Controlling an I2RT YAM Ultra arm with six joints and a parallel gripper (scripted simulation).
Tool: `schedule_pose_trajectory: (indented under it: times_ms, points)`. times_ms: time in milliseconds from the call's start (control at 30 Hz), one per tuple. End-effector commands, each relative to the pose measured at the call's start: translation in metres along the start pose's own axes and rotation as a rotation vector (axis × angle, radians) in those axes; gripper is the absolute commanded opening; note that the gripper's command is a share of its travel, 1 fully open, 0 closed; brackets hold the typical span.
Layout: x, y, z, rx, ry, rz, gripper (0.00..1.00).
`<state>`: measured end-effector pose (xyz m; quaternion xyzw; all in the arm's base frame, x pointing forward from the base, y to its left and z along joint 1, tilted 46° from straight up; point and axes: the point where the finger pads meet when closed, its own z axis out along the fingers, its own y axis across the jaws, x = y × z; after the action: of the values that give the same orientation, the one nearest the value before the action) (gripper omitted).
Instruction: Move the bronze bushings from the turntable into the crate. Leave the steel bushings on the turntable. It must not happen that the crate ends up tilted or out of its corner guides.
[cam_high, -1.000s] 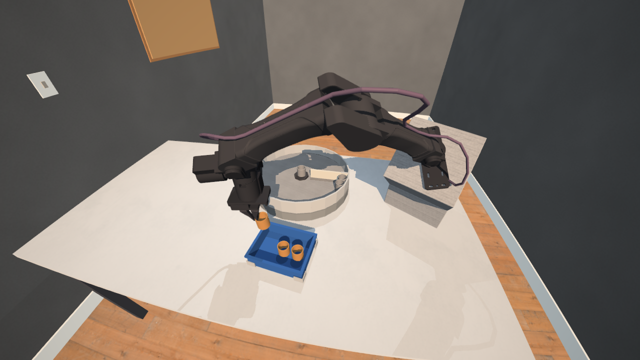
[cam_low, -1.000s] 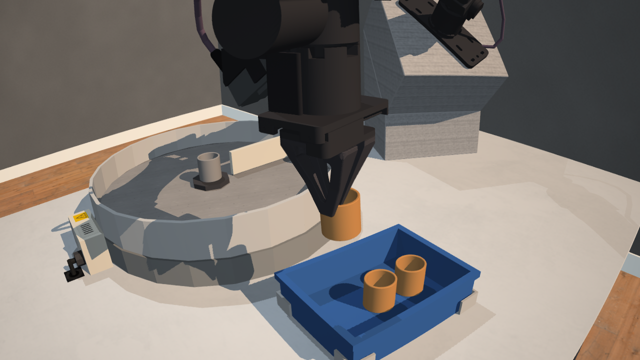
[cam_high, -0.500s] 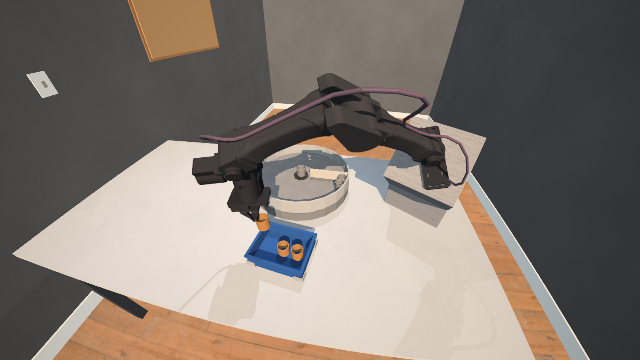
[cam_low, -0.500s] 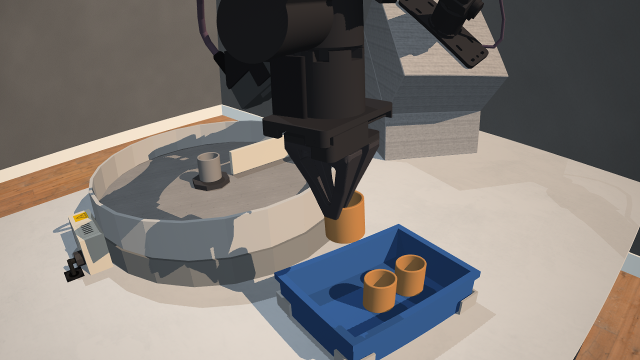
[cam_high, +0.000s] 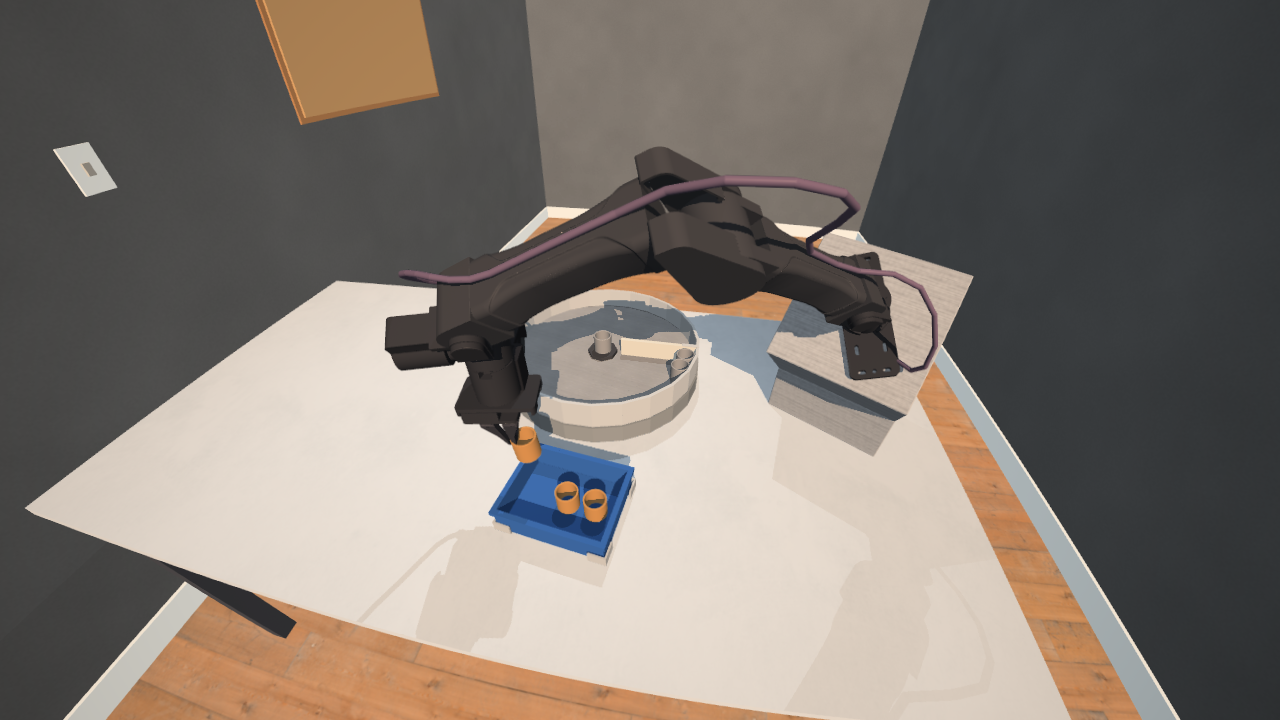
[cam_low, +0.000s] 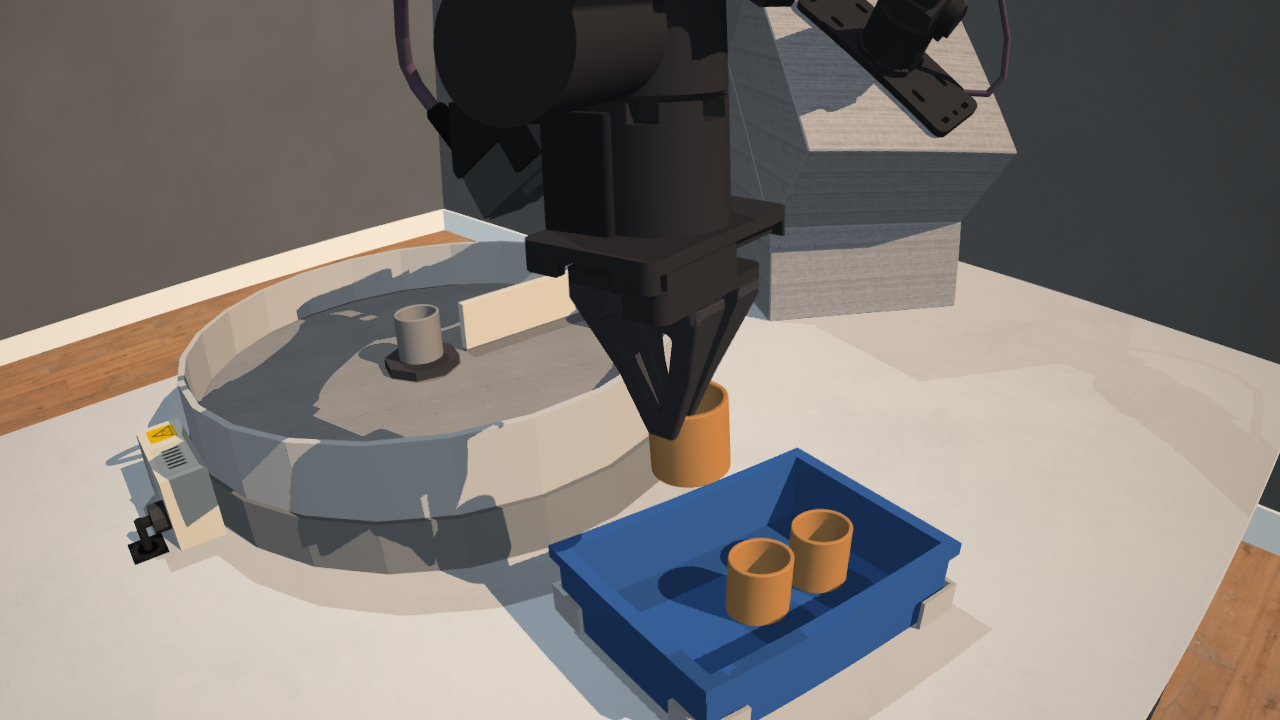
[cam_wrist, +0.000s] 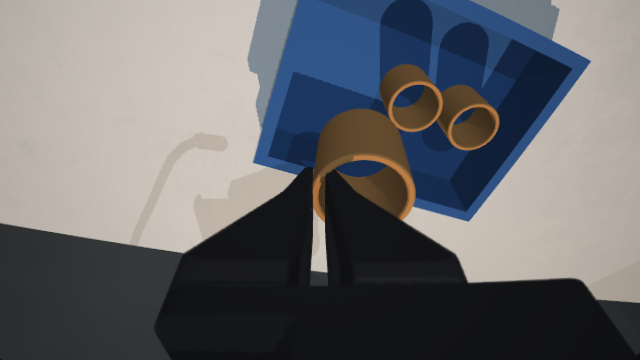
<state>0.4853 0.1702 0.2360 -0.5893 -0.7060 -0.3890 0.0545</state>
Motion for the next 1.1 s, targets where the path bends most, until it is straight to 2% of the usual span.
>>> schedule_pose_trajectory:
  times_ms: [0,333,433,500,567,767,833,900,967,1000,1033,1067]
  points:
    - [-0.001,0.003,-0.019,-0.025,-0.02,0.012,0.0]
    - [-0.002,0.002,-0.018,-0.022,-0.021,0.015,0.0]
    - [0.006,0.001,-0.006,-0.023,-0.009,-0.005,0.0]
    - [-0.004,-0.004,0.015,0.007,-0.014,0.015,0.0]
    - [-0.004,-0.004,0.015,0.007,-0.014,0.015,0.0]
    - [-0.004,-0.004,0.05,0.006,-0.014,0.015,0.0]
    - [-0.001,0.002,0.056,-0.011,-0.01,0.004,0.0]
    - [-0.001,0.001,0.063,-0.008,-0.011,0.006,0.0]
    - [-0.011,0.005,0.061,-0.019,-0.021,0.02,0.0]
    - [-0.009,0.006,0.059,-0.025,-0.019,0.016,0.0]
    - [0.0,0.011,0.047,-0.05,-0.014,0.001,0.0]
    - [0.0,0.011,0.047,-0.05,-0.014,0.001,0.0]
